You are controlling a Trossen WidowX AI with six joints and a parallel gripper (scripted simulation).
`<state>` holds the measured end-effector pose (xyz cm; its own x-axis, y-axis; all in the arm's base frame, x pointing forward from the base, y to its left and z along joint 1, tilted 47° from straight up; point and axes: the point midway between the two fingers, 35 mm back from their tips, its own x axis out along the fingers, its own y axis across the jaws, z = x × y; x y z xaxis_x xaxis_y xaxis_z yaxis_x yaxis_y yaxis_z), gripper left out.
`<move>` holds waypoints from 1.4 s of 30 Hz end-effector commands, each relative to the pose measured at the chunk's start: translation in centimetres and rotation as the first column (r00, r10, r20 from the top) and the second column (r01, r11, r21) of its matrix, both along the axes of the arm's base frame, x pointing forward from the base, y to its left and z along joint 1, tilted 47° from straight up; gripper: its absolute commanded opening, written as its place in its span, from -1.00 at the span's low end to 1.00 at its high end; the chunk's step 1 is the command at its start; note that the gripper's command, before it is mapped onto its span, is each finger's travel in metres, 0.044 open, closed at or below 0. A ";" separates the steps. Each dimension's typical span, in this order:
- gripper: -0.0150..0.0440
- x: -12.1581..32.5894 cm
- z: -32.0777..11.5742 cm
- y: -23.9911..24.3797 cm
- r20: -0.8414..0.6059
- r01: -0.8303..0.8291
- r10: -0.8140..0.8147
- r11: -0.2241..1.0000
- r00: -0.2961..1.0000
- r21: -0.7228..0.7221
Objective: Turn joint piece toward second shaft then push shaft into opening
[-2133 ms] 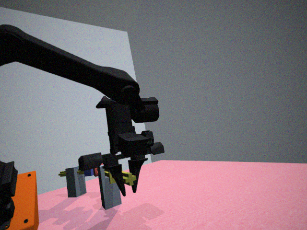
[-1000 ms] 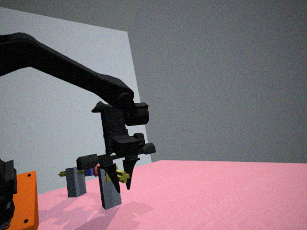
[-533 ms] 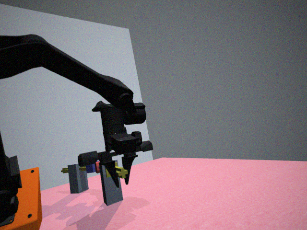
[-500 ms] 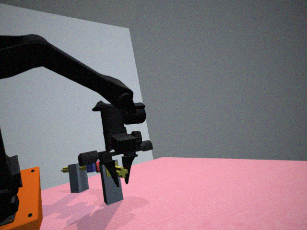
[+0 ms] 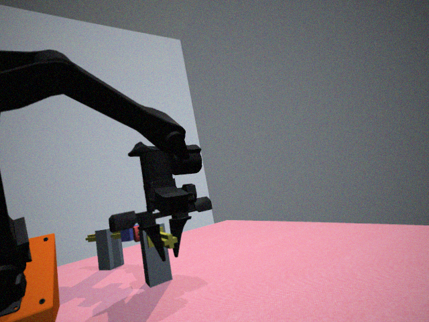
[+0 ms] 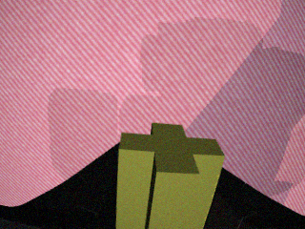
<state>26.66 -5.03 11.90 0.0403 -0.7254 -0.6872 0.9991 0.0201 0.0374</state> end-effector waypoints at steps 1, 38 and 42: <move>-0.40 0.0 0.0 0.0 0.000 -0.001 0.001 1.000 1.000 0.001; 1.00 0.0 1.4 1.4 -0.001 0.000 0.000 1.000 1.000 0.000; 1.00 -0.1 2.0 2.0 -0.001 0.000 0.000 1.000 1.000 -0.001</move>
<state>26.58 -3.51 13.38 0.0442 -0.7281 -0.6841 0.9990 0.0268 0.0360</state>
